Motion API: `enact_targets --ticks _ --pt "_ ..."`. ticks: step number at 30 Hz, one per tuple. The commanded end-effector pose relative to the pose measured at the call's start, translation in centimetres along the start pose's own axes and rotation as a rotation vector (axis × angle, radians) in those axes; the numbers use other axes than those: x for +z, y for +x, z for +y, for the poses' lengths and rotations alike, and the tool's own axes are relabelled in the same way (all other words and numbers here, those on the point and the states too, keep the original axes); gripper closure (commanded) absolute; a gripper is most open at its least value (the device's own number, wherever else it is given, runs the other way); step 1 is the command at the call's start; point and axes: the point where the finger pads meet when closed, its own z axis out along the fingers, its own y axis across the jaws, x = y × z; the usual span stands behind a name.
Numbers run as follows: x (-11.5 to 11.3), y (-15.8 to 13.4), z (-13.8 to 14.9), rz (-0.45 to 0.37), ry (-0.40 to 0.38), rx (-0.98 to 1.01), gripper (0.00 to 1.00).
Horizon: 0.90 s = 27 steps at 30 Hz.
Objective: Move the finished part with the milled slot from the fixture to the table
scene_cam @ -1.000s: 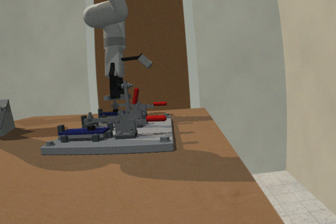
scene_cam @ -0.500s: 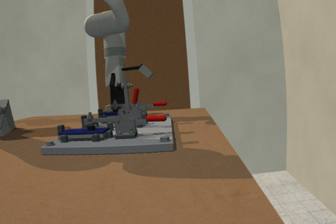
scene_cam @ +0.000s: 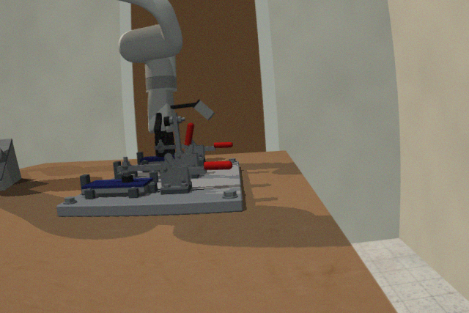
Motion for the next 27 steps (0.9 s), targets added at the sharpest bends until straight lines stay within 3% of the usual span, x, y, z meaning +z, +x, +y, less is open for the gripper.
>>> enact_targets --ticks 1,27 --pt "0.15 0.12 -0.08 0.003 0.002 0.001 1.0" --pt "0.43 0.11 -0.08 0.003 0.002 0.001 1.0"
